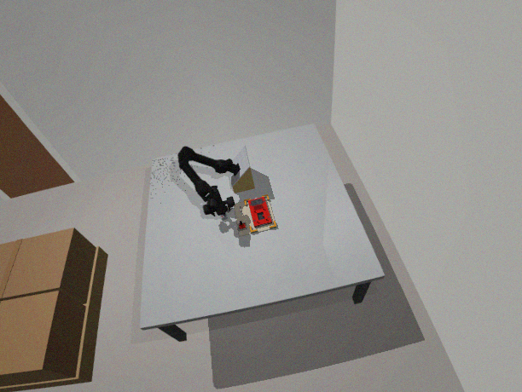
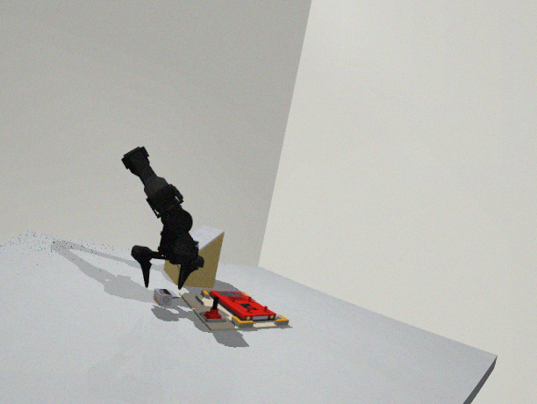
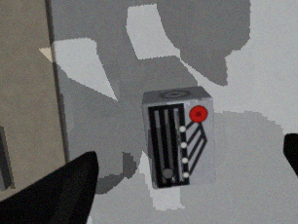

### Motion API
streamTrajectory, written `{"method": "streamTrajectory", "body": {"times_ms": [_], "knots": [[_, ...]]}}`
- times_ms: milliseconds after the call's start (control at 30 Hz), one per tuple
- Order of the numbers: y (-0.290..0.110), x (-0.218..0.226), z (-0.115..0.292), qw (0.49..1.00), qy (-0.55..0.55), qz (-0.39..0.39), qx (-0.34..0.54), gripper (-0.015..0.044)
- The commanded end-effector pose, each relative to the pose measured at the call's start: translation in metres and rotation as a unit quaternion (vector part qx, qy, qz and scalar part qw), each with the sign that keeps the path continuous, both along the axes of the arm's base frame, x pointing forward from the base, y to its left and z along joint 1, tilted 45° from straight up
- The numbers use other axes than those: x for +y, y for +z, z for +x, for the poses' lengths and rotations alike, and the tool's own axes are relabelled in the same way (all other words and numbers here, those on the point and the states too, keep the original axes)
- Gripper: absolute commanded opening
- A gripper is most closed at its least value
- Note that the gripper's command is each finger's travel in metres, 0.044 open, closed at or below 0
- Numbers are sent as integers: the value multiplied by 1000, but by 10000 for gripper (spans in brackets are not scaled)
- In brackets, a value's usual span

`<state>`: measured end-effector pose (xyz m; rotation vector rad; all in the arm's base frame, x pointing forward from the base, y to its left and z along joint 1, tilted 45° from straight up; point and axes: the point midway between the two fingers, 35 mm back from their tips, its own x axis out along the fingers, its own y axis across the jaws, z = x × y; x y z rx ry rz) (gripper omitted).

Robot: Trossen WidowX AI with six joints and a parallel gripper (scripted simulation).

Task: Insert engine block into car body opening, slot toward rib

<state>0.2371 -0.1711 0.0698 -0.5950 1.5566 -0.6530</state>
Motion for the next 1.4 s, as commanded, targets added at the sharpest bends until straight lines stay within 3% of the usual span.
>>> {"method": "streamTrajectory", "body": {"times_ms": [0, 333, 667, 967, 1133, 1367], "knots": [[-7, -4, -3, 1000, 2, 1, 7, 440], [-17, -13, -4, 1000, 2, 0, 7, 440], [-17, -13, -4, 1000, 2, 0, 7, 177], [-17, -13, -4, 1000, 2, 0, 7, 118], [-14, -7, -3, 1000, -4, -3, -14, 0], [-3, 7, 4, 1000, -5, 0, -21, 0]]}}
